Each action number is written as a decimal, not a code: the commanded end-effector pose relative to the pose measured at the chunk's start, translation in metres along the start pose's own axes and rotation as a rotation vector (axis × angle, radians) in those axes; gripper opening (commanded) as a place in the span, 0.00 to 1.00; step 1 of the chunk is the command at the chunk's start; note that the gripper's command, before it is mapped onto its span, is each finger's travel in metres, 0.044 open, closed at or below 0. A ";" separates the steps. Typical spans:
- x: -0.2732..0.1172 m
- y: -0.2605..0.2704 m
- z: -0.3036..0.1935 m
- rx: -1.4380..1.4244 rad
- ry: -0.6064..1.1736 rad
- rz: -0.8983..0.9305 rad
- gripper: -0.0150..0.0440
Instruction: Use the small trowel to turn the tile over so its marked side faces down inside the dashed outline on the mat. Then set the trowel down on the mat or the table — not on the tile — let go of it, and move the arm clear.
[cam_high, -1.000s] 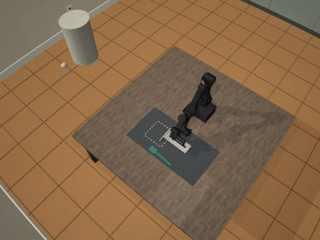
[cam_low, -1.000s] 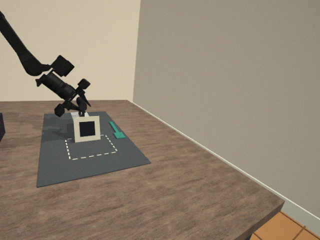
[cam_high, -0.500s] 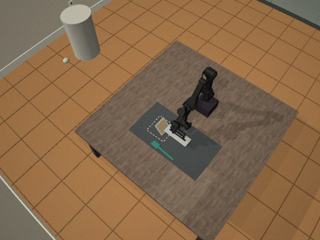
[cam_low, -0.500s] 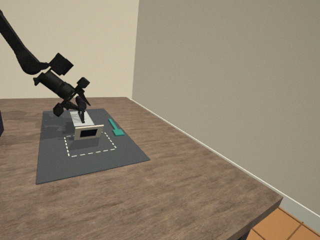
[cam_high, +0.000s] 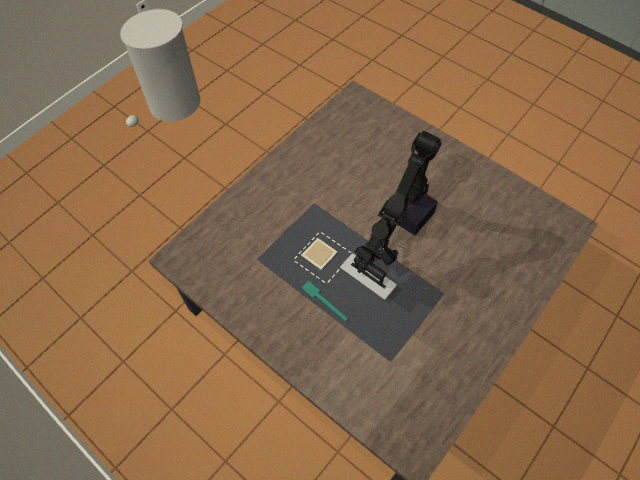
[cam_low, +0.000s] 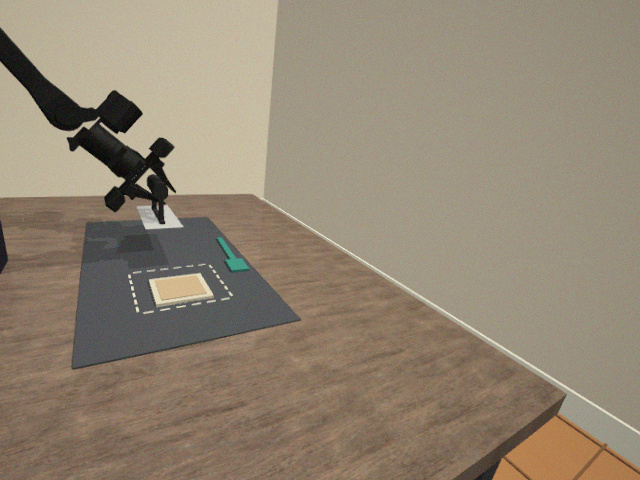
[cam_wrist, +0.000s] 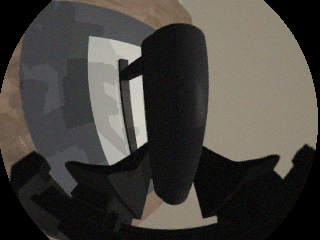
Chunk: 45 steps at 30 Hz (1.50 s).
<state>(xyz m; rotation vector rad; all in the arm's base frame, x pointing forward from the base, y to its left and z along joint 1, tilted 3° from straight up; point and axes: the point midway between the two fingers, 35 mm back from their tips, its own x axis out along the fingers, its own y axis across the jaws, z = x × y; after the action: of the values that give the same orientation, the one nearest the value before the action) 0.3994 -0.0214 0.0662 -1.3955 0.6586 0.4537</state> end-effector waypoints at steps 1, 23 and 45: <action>-0.003 -0.007 0.000 0.011 0.009 -0.017 0.25; -0.003 -0.007 0.000 0.011 0.009 -0.017 0.25; -0.002 -0.001 0.000 0.004 0.008 0.001 0.25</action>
<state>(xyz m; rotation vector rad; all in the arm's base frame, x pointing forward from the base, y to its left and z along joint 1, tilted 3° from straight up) 0.3980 -0.0219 0.0660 -1.3926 0.6718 0.4530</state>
